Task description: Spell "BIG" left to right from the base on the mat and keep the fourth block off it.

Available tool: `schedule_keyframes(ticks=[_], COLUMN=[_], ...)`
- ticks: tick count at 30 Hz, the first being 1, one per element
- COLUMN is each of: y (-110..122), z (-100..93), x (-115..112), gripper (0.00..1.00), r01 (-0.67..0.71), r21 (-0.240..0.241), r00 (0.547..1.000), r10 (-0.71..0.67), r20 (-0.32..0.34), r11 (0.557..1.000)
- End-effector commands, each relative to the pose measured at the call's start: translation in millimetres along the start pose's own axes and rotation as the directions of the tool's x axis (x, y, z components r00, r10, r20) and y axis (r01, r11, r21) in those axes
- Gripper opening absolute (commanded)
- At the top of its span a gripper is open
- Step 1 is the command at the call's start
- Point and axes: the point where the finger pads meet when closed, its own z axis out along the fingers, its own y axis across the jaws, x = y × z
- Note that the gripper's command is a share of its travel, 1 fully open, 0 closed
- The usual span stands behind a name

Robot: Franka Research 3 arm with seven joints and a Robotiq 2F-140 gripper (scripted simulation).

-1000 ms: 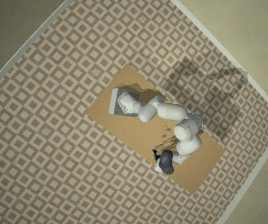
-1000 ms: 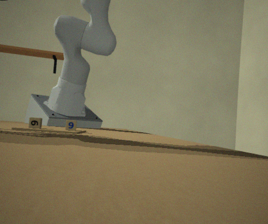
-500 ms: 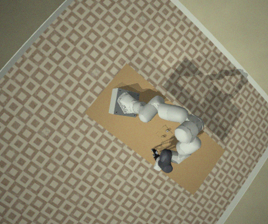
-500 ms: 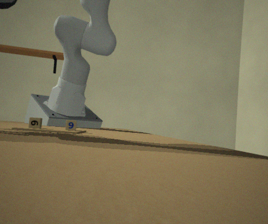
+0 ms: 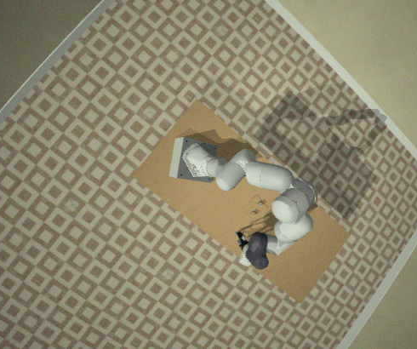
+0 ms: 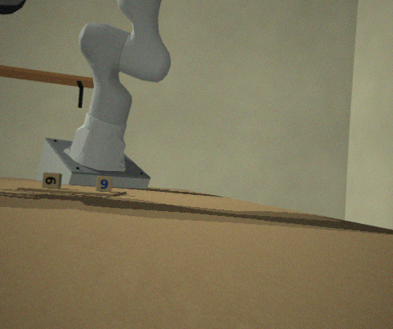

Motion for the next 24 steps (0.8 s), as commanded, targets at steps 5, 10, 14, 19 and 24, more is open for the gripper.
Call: schedule_keyframes(ticks=[5, 10, 14, 19, 24], y=[-0.8, -0.8, -0.8, -0.8, -0.8], z=[0.8, 0.8, 0.8, 0.8, 0.8], x=[-1.2, -1.2, -1.2, -1.2, -1.2], gripper=[0.37, 0.37, 0.37, 0.37, 0.25], r01=[0.01, 0.01, 0.01, 0.01, 0.01], r21=[0.002, 0.002, 0.002, 0.002, 0.002], r00=[1.0, 1.0, 1.0, 1.0, 1.0], r10=[-0.01, -0.01, -0.01, -0.01, -0.01], r20=[0.0, 0.0, 0.0, 0.0, 0.0], r11=[1.0, 1.0, 1.0, 1.0, 1.0])
